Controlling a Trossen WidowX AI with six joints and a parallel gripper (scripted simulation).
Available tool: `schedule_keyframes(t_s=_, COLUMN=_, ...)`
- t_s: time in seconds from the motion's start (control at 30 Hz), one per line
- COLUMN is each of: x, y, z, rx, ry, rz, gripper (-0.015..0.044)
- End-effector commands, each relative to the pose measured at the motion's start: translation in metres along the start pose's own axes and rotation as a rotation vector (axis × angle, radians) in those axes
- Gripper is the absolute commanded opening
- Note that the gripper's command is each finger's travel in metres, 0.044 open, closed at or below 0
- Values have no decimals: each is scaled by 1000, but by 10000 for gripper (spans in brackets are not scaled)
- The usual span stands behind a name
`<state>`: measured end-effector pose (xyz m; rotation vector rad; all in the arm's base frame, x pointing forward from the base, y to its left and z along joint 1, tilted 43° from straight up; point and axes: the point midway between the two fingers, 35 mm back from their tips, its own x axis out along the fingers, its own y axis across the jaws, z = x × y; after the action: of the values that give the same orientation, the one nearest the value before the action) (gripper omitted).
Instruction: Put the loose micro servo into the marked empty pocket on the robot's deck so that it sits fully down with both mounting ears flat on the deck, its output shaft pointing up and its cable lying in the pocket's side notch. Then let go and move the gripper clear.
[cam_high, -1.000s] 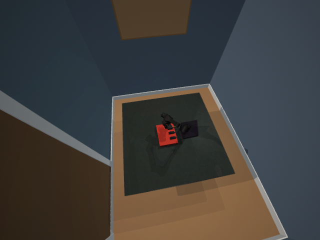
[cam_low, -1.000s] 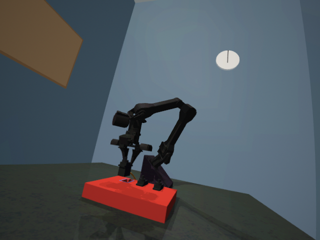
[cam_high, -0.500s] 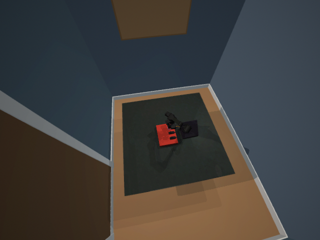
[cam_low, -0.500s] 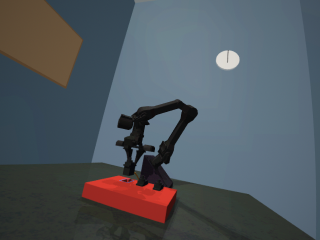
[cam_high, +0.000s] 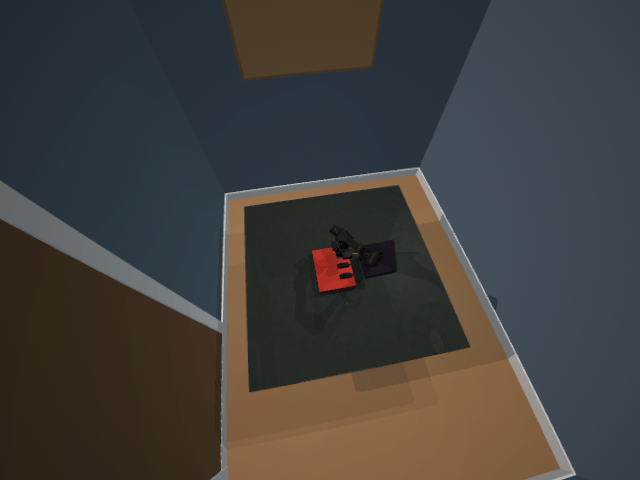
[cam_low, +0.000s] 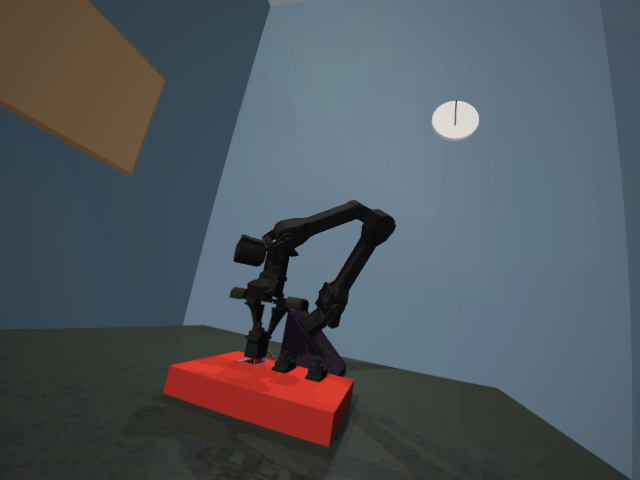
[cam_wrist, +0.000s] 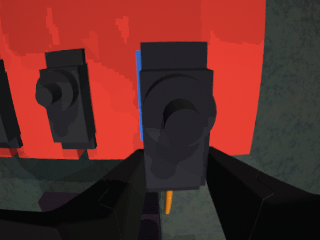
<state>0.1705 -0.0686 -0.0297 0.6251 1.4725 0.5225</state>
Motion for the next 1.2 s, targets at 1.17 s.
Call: schedule_keyframes(t_s=1.17, x=19, y=1, z=2, rx=6, ry=-8, rz=3, gripper=0)
